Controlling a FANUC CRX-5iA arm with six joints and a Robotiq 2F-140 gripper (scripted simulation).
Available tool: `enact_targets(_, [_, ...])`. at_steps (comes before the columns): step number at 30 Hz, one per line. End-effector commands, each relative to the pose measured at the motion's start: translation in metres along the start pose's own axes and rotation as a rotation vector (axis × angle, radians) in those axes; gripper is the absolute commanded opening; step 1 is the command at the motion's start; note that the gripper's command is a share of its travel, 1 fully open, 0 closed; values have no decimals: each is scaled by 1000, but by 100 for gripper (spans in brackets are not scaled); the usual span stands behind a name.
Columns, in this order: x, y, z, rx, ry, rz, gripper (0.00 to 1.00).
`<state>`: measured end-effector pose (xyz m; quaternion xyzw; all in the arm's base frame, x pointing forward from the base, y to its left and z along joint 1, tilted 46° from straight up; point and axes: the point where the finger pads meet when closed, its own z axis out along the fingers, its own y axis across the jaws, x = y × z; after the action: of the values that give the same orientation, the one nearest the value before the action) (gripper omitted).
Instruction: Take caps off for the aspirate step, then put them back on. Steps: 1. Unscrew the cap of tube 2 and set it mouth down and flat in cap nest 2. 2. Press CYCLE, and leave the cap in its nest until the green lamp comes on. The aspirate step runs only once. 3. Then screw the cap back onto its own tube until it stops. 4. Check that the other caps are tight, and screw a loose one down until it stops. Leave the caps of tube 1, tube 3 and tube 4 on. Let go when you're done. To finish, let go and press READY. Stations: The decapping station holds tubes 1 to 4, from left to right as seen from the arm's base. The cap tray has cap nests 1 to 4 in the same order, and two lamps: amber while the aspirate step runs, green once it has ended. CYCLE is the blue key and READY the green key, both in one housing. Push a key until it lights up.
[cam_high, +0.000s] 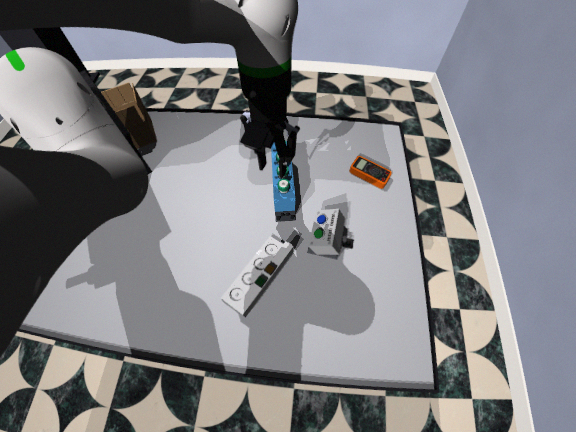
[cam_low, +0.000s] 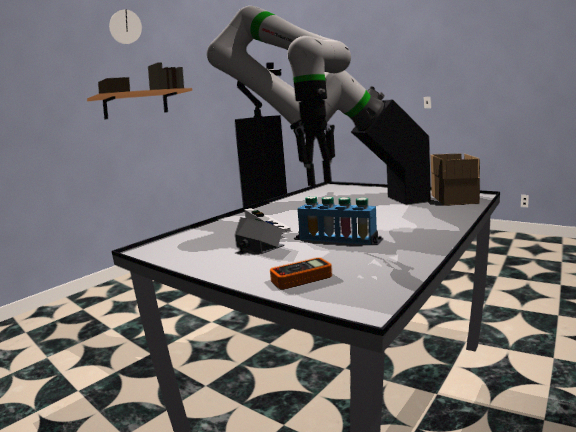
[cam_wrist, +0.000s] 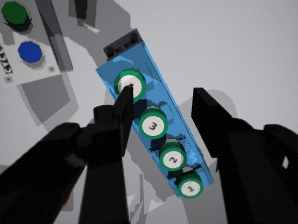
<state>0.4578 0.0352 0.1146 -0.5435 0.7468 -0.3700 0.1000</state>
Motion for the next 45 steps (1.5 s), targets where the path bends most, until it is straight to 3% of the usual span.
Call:
enact_targets(1, [-35,6,2,16,17,18,41])
enact_targets(11, [-88,18,3,16,17,18,41])
enact_targets(18, [-88,18,3,16,17,18,41])
enact_targets(32, [-87,17,39,16,17,18,41])
enact_targets(45, [-87,17,41,16,17,18,41])
